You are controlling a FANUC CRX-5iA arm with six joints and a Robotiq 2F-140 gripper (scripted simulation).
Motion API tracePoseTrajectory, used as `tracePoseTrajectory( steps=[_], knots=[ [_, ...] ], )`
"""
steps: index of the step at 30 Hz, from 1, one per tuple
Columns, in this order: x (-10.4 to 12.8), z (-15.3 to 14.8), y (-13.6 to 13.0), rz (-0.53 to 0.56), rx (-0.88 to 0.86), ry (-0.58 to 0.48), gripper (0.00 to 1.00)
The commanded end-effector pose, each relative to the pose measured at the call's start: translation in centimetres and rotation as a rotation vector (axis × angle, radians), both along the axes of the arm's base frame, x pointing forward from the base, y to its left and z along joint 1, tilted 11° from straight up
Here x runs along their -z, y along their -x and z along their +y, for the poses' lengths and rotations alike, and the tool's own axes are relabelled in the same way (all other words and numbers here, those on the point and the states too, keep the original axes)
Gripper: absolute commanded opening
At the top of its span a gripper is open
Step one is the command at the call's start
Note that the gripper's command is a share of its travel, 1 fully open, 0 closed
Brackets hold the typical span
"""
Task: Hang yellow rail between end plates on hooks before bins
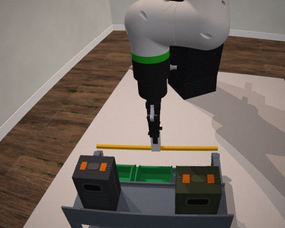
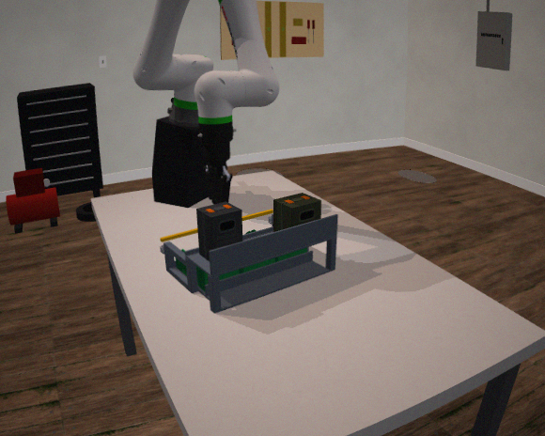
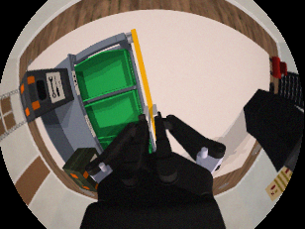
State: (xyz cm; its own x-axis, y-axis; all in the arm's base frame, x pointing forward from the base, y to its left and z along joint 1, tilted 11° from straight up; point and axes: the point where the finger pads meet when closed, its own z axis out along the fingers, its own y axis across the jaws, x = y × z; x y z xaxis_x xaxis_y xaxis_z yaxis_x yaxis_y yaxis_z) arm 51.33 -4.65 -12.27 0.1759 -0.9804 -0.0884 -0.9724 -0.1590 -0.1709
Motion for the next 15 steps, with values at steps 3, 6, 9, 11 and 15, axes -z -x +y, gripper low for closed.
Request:
tracePoseTrajectory(
  steps=[3,6,9,11,15],
  knots=[
    [0.1,0.2,-1.4,0.0,0.0,0.0,0.0],
    [0.1,0.3,-1.8,0.0,0.0,0.0,0.0],
    [0.1,0.3,-1.8,0.0,0.0,0.0,0.0],
    [0.1,0.3,-1.8,0.0,0.0,0.0,0.0],
    [0.1,0.3,-1.8,0.0,0.0,0.0,0.0]
  ],
)
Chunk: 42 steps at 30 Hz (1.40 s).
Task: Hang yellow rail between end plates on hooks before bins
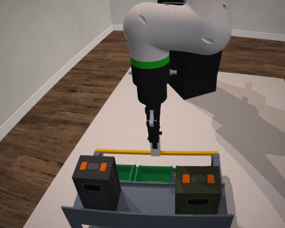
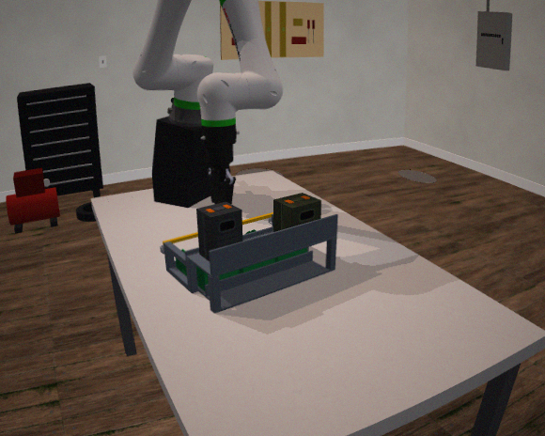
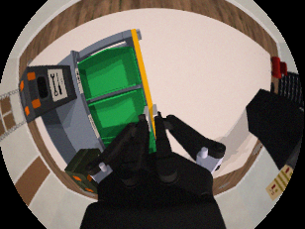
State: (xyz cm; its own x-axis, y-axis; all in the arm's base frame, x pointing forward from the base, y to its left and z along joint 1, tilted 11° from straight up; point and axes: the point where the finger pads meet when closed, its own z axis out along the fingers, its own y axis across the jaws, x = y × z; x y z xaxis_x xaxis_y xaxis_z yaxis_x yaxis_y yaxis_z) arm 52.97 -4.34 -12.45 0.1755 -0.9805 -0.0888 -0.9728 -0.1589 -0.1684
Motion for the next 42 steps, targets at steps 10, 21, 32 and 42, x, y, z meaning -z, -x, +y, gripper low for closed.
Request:
tracePoseTrajectory(
  steps=[10,21,32,42],
  knots=[
    [0.6,0.1,-0.1,-0.003,0.0,0.0,0.0],
    [0.9,0.1,-0.1,-0.003,0.0,0.0,0.0],
    [1.2,0.1,-0.1,-0.003,0.0,0.0,0.0],
    [1.6,0.1,-0.1,-0.003,0.0,0.0,0.0]
  ],
)
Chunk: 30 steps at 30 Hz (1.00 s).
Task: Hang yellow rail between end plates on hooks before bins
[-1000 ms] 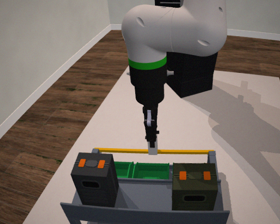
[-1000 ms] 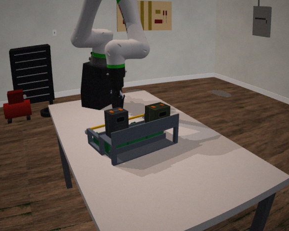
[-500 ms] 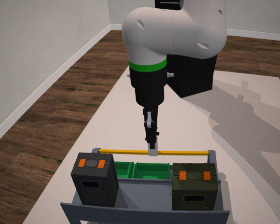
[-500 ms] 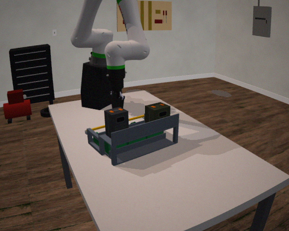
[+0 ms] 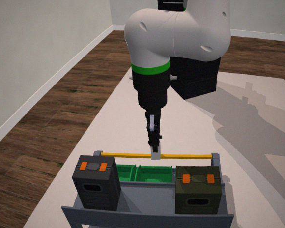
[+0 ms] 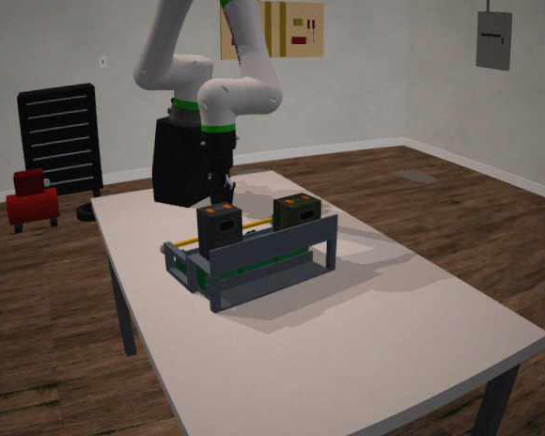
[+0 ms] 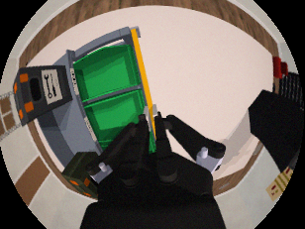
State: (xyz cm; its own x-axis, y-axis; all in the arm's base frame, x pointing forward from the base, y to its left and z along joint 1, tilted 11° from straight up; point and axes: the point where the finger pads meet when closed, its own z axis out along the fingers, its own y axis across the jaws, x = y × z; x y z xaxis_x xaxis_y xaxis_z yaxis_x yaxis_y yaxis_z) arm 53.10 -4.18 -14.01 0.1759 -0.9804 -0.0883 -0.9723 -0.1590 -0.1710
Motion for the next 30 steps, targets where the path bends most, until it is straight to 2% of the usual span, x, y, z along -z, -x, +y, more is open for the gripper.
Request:
tracePoseTrajectory(
  steps=[1,30],
  knots=[
    [0.0,-0.01,-0.02,0.0,0.0,0.0,0.0],
    [0.35,0.03,-0.07,0.0,0.0,0.0,0.0]
  ],
)
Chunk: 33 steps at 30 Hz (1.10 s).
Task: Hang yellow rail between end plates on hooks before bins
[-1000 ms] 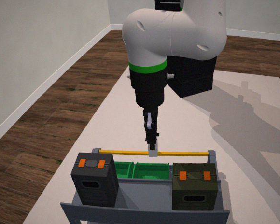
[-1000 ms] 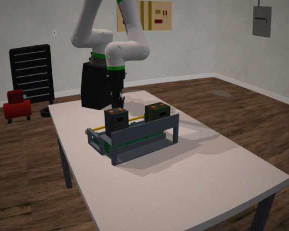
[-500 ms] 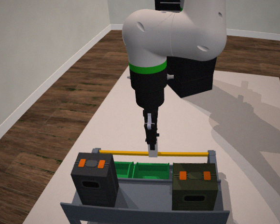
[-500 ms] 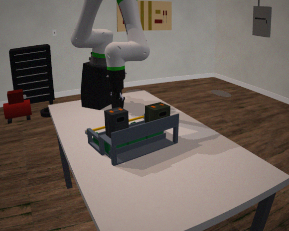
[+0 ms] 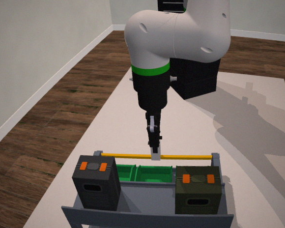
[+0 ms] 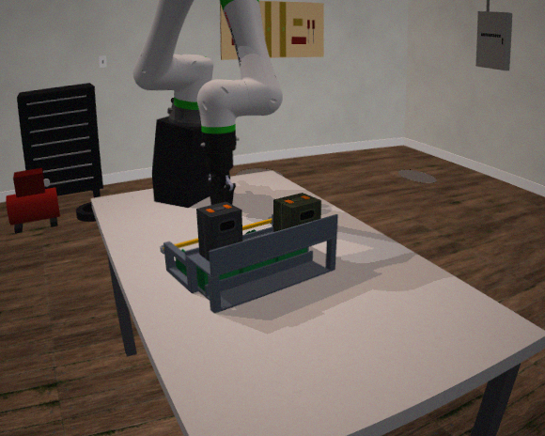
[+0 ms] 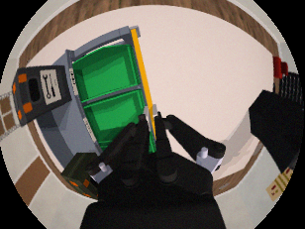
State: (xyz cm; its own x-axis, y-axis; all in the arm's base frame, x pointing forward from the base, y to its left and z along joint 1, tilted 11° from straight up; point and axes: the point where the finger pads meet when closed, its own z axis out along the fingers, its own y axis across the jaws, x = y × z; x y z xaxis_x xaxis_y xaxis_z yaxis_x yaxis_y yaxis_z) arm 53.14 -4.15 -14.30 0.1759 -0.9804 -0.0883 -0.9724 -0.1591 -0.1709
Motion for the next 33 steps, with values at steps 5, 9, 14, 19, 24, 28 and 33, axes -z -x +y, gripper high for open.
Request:
tracePoseTrajectory(
  steps=[5,9,14,19,24,28,33],
  knots=[
    [0.16,0.01,-0.04,0.0,0.0,0.0,0.0],
    [0.16,0.01,-0.04,0.0,0.0,0.0,0.0],
    [0.16,0.01,-0.04,0.0,0.0,0.0,0.0],
    [0.11,0.01,-0.04,0.0,0.0,0.0,0.3],
    [0.11,0.01,-0.04,0.0,0.0,0.0,0.3],
    [0.11,0.01,-0.04,0.0,0.0,0.0,0.3],
    [0.11,0.01,-0.04,0.0,0.0,0.0,0.3]
  ],
)
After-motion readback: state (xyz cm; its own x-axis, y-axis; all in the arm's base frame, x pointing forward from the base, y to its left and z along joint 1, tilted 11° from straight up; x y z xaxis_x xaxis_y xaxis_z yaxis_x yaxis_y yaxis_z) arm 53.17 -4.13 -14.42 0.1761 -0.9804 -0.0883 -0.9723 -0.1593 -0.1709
